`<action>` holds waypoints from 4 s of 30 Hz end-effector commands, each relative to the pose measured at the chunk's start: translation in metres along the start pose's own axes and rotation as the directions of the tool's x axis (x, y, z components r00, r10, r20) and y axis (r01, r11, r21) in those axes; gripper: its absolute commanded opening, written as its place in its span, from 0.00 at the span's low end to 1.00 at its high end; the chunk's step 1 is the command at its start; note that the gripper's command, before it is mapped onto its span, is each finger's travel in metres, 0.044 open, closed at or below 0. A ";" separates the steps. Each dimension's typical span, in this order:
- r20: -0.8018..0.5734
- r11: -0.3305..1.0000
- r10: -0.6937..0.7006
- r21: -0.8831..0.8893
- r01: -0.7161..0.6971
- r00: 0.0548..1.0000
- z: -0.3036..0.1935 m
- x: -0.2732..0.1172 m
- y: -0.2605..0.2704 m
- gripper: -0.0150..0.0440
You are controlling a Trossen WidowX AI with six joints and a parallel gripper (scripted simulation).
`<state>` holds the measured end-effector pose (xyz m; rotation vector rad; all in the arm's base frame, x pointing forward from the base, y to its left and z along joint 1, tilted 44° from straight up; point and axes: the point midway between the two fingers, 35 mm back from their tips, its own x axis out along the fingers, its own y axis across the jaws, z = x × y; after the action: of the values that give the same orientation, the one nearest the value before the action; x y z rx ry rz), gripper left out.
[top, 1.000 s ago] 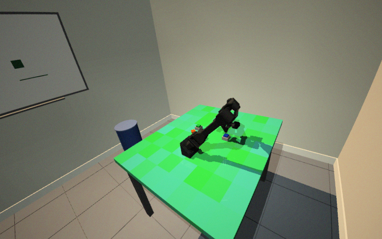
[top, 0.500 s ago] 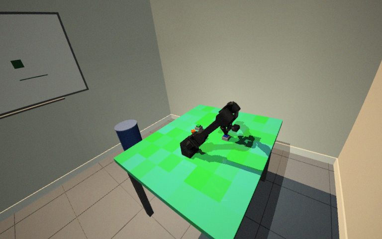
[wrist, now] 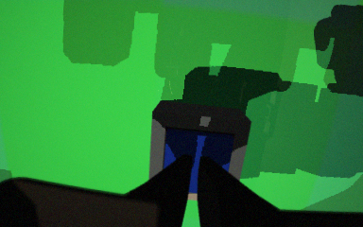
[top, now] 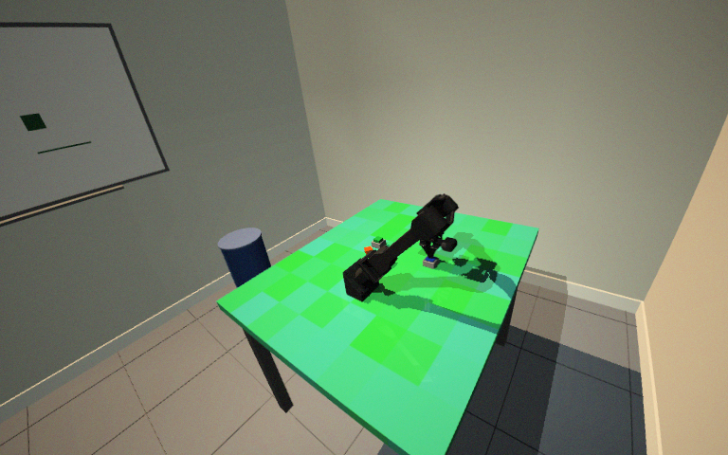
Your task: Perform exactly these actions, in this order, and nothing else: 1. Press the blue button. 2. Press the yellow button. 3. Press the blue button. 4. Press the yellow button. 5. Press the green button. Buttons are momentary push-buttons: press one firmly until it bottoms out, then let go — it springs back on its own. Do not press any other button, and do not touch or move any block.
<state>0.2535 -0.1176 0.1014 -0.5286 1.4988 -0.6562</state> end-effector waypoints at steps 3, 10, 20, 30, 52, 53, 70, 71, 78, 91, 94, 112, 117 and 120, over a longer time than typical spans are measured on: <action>-0.001 1.000 0.000 -0.001 0.000 1.000 0.000 -0.011 0.000 0.29; -0.002 1.000 -0.002 -0.004 0.002 1.000 0.001 -0.042 0.000 0.29; -0.001 1.000 0.006 -0.007 -0.006 1.000 -0.001 -0.096 0.013 0.29; -0.007 1.000 0.013 -0.010 -0.013 1.000 -0.076 -0.097 0.157 0.29; -0.006 1.000 0.005 -0.007 -0.005 1.000 -0.084 -0.024 0.164 0.29; -0.006 1.000 0.005 -0.007 -0.005 1.000 -0.084 -0.022 0.164 0.29; -0.005 1.000 0.003 -0.007 -0.004 1.000 -0.085 0.000 0.163 0.29; -0.005 1.000 0.003 -0.007 -0.004 1.000 -0.085 0.000 0.163 0.29; -0.005 1.000 0.003 -0.007 -0.004 1.000 -0.085 0.000 0.163 0.29; -0.006 1.000 0.005 -0.007 -0.005 1.000 -0.084 -0.034 0.163 0.29; -0.006 1.000 0.006 -0.007 -0.006 1.000 -0.084 -0.042 0.164 0.29; -0.003 1.000 0.011 -0.004 -0.011 1.000 -0.010 -0.105 0.237 0.29; -0.001 1.000 0.013 -0.002 -0.013 1.000 0.018 -0.098 0.269 0.29; -0.001 1.000 0.013 -0.002 -0.013 1.000 0.018 -0.095 0.270 0.29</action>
<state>0.2887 0.1402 -0.0110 -0.5191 1.5100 -0.6504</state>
